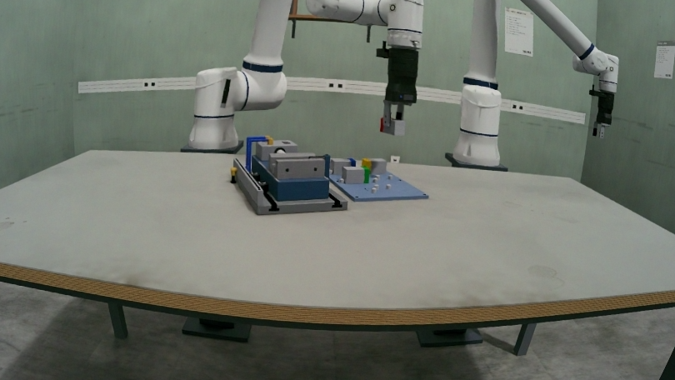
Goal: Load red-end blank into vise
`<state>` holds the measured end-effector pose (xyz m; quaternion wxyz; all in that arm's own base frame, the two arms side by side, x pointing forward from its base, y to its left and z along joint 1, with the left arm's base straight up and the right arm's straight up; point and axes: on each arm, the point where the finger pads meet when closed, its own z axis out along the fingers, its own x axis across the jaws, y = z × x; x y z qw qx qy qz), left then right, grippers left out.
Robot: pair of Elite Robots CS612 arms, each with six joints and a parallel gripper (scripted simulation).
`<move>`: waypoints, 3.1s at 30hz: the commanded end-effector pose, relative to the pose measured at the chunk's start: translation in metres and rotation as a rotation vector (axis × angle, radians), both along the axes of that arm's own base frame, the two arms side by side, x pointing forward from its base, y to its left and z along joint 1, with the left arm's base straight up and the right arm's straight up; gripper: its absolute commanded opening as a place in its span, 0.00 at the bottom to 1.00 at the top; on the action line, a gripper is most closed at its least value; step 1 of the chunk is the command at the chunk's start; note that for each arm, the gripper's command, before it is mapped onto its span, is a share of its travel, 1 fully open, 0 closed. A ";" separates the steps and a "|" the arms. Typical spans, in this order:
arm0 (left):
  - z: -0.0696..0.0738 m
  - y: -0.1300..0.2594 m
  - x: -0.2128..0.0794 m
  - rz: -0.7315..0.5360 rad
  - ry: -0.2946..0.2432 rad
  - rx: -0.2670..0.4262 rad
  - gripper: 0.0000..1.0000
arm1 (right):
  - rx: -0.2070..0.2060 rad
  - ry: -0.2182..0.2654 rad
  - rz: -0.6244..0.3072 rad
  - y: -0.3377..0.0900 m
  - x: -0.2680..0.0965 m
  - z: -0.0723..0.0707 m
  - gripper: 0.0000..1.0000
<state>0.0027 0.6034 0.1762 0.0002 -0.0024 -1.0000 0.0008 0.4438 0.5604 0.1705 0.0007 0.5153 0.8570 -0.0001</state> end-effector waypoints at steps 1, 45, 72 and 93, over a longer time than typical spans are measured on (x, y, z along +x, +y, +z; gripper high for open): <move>0.001 0.001 0.000 0.000 0.000 0.001 1.00 | 0.002 -0.001 0.061 0.001 0.001 0.001 0.00; 0.001 0.001 0.000 0.000 0.000 0.001 1.00 | 0.001 -0.001 0.580 0.001 0.001 0.001 0.00; 0.001 0.001 0.000 0.000 0.000 0.001 1.00 | 0.000 -0.002 0.907 0.001 0.001 0.001 0.00; 0.001 0.001 0.000 0.000 0.000 0.001 1.00 | 0.000 -0.001 1.153 0.001 0.001 0.001 0.00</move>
